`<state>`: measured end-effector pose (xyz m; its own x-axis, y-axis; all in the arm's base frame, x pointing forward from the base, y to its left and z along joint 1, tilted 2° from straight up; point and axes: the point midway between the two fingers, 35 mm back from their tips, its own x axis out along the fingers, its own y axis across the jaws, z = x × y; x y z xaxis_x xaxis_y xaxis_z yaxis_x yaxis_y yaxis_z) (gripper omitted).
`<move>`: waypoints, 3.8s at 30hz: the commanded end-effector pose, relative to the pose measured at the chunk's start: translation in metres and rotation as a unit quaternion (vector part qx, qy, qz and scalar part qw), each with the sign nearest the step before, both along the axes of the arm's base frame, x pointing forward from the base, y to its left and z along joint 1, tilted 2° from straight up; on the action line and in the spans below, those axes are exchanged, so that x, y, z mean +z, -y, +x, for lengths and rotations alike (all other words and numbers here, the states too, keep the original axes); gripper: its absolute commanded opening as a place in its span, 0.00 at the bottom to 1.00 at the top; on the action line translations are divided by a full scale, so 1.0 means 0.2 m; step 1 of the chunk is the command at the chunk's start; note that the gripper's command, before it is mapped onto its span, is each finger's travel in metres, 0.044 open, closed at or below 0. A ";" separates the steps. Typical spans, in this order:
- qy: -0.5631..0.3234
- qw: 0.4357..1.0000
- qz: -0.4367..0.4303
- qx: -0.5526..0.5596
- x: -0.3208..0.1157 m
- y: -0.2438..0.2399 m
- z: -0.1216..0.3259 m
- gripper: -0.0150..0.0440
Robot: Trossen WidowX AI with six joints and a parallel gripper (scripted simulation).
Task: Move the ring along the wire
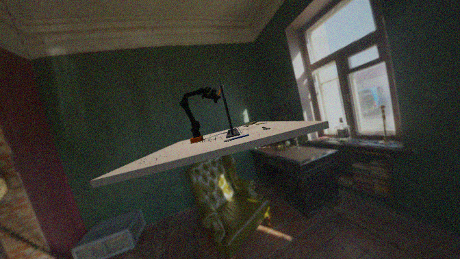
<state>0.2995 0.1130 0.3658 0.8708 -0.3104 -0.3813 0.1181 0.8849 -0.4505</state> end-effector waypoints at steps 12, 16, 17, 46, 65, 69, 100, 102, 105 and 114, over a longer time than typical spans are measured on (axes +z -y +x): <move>0.002 0.988 -0.156 -0.004 0.06 0.09 0.00 0.00; 0.002 0.980 -0.198 -0.004 0.08 0.11 0.00 0.00; 0.002 0.978 -0.208 -0.005 0.08 0.12 0.00 0.00; 0.027 0.882 -0.469 0.025 0.24 0.22 0.04 0.00; 0.021 0.782 -0.623 0.028 0.36 0.23 0.04 0.00; 0.019 0.765 -0.643 0.028 0.37 0.23 0.04 0.00; 0.017 0.848 -0.530 0.016 0.06 0.28 0.03 0.00; 0.009 0.860 -0.510 0.004 0.02 0.27 0.02 0.00; 0.002 0.874 -0.486 -0.007 -0.02 0.25 0.00 0.00; 0.001 0.913 -0.408 -0.008 -0.15 0.22 0.00 0.00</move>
<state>0.3009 0.0680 0.3420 0.8678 -0.4968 0.0061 0.1200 0.1978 -0.9729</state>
